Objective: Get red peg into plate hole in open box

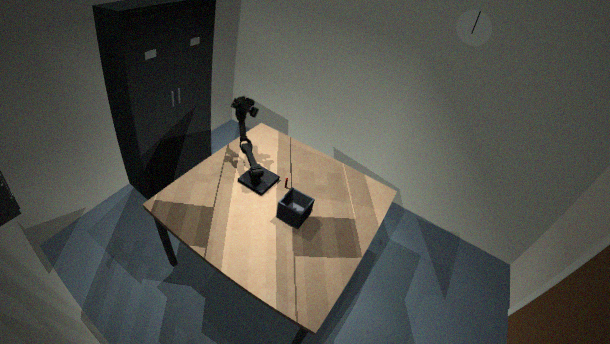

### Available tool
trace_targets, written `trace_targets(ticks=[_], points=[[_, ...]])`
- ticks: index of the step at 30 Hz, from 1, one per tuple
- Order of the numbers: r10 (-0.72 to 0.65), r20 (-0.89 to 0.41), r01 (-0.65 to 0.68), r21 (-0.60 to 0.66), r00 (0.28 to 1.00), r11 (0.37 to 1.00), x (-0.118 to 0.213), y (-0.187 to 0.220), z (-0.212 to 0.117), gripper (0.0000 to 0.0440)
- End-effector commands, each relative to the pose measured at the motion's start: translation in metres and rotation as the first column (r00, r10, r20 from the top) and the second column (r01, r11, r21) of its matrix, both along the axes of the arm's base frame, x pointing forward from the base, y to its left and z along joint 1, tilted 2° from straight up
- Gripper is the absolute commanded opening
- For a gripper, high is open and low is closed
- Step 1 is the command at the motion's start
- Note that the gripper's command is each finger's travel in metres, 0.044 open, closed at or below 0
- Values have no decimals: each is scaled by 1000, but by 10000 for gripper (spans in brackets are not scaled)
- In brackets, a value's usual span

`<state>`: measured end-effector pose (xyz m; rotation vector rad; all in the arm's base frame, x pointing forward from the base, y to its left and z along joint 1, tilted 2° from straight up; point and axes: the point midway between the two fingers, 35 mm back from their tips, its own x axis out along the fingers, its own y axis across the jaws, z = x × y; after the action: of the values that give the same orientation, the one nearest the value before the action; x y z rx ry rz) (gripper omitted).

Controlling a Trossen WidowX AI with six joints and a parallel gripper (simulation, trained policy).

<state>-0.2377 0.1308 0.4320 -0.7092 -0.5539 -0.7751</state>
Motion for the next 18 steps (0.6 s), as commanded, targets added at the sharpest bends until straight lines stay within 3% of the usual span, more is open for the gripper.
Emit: trace_targets(ticks=[1,3,18], points=[[-11,-7,11,-1,1000,1000,2,0,1,422],[-26,-32,26,5,999,1000,9,-2,5,440],[-183,-238,213,103,954,972,100,-28,41,440]])
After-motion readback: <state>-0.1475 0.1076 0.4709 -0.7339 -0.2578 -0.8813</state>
